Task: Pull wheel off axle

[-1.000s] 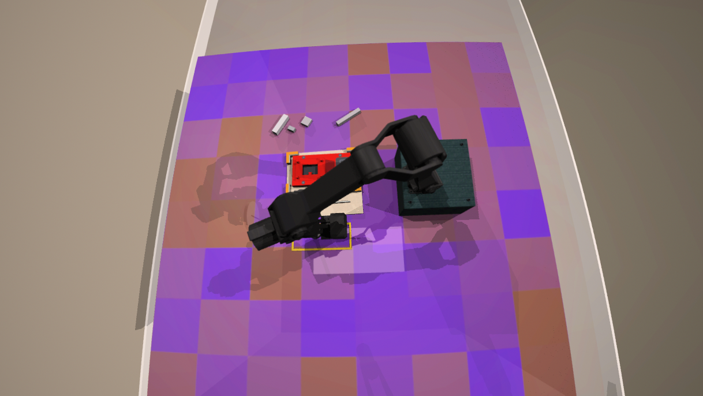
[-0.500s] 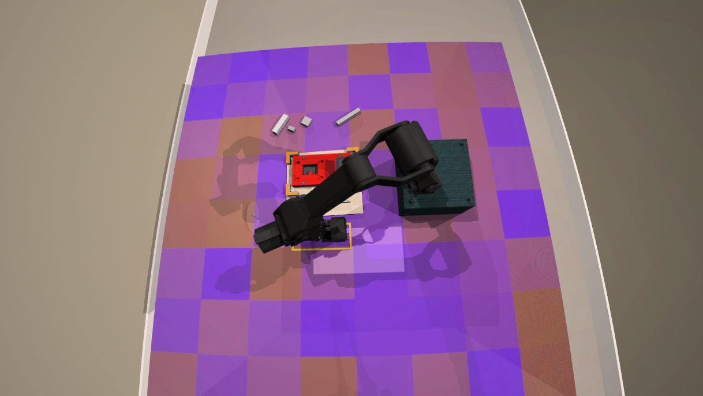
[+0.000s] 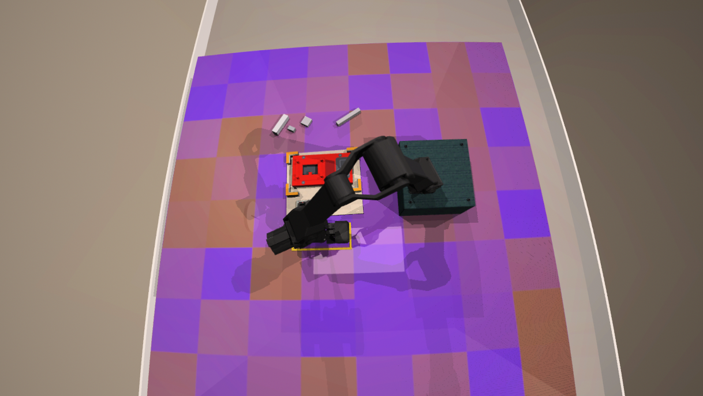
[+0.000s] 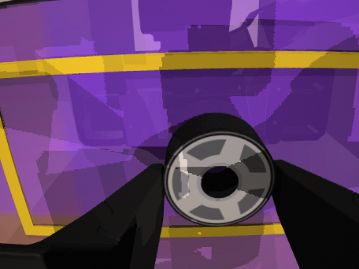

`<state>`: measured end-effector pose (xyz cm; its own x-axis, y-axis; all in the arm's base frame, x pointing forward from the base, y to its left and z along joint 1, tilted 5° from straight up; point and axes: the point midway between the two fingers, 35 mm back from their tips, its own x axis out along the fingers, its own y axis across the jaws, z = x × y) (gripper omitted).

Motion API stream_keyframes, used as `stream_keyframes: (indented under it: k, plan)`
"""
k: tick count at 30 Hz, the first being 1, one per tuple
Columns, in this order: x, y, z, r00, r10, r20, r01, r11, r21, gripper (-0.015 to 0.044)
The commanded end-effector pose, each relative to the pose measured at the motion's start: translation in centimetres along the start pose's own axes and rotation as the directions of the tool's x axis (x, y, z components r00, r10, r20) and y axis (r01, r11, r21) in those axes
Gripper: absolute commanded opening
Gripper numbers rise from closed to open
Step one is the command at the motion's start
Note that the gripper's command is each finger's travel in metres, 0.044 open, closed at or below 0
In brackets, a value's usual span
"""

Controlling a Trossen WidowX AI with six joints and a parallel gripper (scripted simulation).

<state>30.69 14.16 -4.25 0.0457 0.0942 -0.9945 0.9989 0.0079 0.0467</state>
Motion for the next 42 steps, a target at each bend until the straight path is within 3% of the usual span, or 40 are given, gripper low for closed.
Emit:
stream_keyframes:
  k: [1,3,15,21,26,31,42]
  plan:
    - [0.5,-0.1,0.1,1.0,-0.004,0.005,0.004,1.0,0.005,0.0]
    - [0.5,-0.1,0.1,1.0,-0.004,0.005,0.004,1.0,0.005,0.0]
    - [-0.5,0.1,0.0,1.0,0.001,0.0,-0.001,1.0,0.0,0.03]
    - [-5.6,0.1,-0.1,1.0,-0.003,0.005,0.003,1.0,0.005,0.03]
    - [-5.9,0.1,0.0,1.0,-0.003,0.005,0.003,1.0,0.005,0.03]
    - [-7.3,-2.2,0.9,1.0,-0.001,0.002,0.001,1.0,0.008,0.0431]
    - [-10.4,-7.9,3.4,1.0,-0.009,0.008,0.009,1.0,0.006,0.044]
